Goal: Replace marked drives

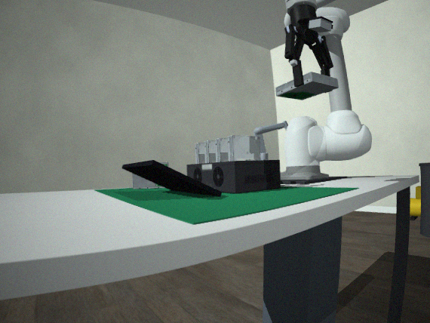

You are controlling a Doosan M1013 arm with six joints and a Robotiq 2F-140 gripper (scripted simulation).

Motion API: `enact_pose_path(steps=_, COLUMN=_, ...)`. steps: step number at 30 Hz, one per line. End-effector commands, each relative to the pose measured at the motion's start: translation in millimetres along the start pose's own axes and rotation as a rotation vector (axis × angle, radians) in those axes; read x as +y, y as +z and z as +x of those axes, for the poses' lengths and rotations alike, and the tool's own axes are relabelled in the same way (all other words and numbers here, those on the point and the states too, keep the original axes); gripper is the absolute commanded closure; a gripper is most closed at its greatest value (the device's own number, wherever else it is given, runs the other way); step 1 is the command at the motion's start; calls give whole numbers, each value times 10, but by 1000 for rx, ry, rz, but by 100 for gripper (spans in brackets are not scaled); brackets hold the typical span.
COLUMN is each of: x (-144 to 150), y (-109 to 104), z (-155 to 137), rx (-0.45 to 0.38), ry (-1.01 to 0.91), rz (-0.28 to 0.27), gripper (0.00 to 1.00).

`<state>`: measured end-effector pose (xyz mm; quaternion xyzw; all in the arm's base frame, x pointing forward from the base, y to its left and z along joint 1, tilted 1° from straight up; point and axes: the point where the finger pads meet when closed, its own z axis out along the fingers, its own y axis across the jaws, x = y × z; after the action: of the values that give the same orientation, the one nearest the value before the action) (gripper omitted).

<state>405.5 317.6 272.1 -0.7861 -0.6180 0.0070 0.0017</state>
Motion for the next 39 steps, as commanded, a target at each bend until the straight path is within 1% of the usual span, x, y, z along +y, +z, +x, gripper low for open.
enact_pose_path(steps=1, x=1, y=-5, z=3, rx=1, ry=60, rz=0, gripper=90)
enact_pose_path(steps=4, x=1, y=-5, z=3, rx=1, ry=83, rz=0, gripper=90)
enact_pose_path(steps=12, x=1, y=-5, z=3, rx=1, ry=288, rz=0, gripper=90)
enact_pose_path(steps=17, x=1, y=-5, z=3, rx=1, ry=380, rz=0, gripper=90)
enact_pose_path(steps=30, x=1, y=-5, z=3, rx=1, ry=420, rz=0, gripper=90)
enact_pose_path(steps=39, x=1, y=-5, z=3, rx=1, ry=516, rz=0, gripper=90)
